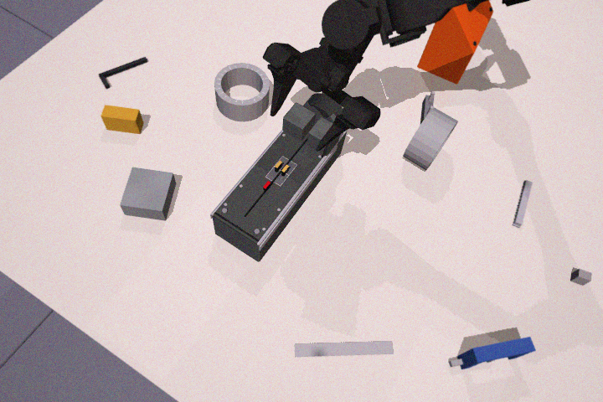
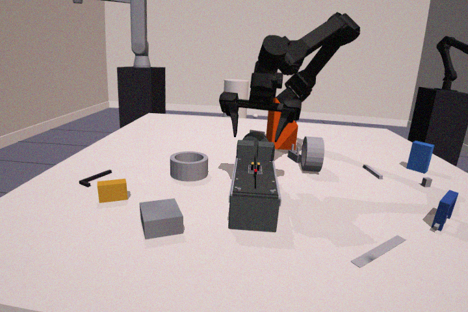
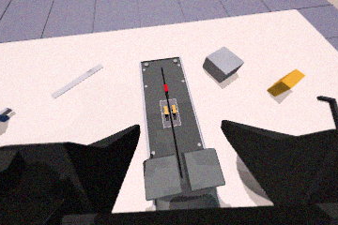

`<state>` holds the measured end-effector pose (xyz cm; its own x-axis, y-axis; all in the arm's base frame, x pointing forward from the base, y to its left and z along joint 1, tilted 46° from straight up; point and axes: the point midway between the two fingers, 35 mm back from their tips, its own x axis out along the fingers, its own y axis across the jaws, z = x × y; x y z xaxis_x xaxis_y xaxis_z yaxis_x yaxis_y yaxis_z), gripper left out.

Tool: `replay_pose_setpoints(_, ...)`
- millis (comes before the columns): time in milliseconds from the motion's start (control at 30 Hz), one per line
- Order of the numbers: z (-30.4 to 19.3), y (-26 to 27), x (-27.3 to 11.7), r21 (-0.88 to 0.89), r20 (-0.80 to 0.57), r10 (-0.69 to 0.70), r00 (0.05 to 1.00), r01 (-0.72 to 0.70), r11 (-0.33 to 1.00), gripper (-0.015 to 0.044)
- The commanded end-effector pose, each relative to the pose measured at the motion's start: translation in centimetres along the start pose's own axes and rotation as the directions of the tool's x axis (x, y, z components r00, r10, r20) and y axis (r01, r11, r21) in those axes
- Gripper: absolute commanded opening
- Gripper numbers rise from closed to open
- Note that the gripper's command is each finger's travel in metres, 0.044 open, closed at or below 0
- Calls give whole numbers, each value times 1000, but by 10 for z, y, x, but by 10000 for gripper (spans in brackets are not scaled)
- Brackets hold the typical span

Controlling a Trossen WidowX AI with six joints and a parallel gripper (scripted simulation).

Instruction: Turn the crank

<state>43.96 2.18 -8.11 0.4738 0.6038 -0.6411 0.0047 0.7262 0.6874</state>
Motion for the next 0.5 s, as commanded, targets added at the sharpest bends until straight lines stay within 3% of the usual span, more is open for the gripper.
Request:
replay_pose_setpoints(0,-1,-1,0,7,2,-5,1000,5,1000,440)
replay_pose_setpoints(467,40,-2,-51,-2,1,-2,1000,2,1000,440)
